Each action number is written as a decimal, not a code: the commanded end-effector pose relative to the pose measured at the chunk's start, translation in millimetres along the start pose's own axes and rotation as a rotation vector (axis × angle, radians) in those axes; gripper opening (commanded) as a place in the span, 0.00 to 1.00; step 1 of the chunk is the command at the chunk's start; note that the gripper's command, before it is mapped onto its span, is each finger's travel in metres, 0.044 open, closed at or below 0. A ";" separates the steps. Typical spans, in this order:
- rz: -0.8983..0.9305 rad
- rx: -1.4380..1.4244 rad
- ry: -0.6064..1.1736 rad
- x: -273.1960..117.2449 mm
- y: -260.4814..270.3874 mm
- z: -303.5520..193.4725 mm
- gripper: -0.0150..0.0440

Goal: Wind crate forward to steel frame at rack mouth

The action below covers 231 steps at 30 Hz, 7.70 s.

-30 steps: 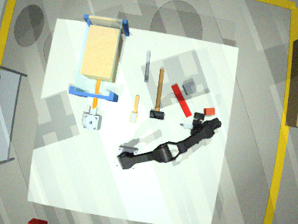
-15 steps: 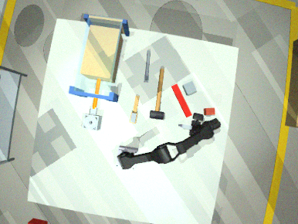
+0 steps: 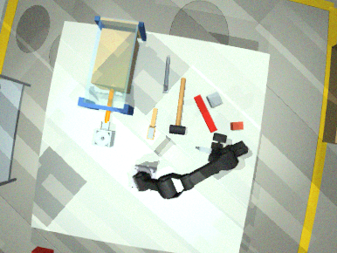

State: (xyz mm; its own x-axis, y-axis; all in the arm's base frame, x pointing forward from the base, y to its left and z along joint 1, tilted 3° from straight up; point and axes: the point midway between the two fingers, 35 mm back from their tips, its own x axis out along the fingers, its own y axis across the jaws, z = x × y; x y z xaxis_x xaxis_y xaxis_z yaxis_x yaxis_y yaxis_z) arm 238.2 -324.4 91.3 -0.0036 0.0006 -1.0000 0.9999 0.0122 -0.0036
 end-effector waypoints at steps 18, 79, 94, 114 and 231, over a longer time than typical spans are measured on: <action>-0.001 -0.180 0.019 -11.9 61.8 -90.3 0.25; -0.002 -0.618 -0.044 -48.5 70.5 -435.9 0.25; 0.017 -0.696 -0.093 -56.2 26.8 -496.0 0.25; 0.119 -0.749 -0.249 -71.0 -24.7 -539.2 0.25; 0.175 -0.731 -0.325 -6.1 -28.5 -543.2 0.25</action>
State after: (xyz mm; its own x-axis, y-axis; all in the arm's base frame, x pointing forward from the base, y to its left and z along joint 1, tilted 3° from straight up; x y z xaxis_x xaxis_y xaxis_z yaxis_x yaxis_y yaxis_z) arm 203.3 218.8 98.9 0.2691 -0.2238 -0.9367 0.7236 0.6889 0.0433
